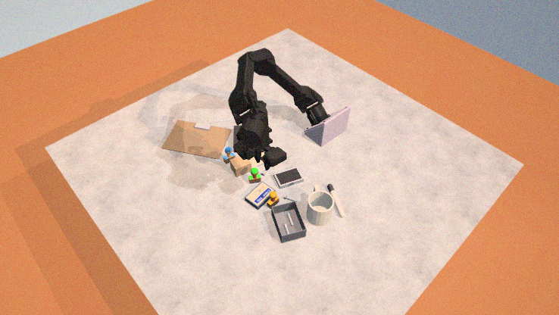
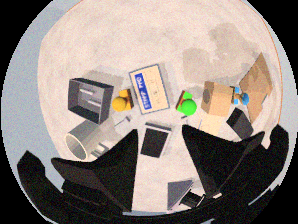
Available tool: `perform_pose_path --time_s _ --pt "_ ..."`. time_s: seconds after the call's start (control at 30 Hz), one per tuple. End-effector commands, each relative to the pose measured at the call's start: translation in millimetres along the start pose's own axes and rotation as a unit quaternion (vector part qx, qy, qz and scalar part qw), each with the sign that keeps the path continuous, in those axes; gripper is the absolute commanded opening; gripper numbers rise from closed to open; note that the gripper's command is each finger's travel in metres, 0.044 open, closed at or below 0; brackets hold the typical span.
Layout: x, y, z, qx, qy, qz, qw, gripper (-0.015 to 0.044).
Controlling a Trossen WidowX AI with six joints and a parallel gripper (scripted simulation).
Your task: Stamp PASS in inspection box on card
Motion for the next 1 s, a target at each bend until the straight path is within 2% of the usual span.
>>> perform_pose_path --time_s 0.0,0.37,0.97 --pt "-21.9 1.2 -28.1 0.038 -0.07 0.033 0.996 0.0218" --pt "-25.6 1.5 -30.2 0.04 -0.074 0.035 0.996 0.0218" --pt "-54.4 2.1 -35.3 0.04 -0.073 0.034 0.996 0.0218"
Point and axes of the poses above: the point midway between the two fingers, 35 mm back from their tips, its own x axis back along the fingers, its own z axis across the jaws, y = z × x, the point moved 8 cm from there along x, back along the fingers, and after that the axes turned 7 degrees about x, right-handed, at the moved point
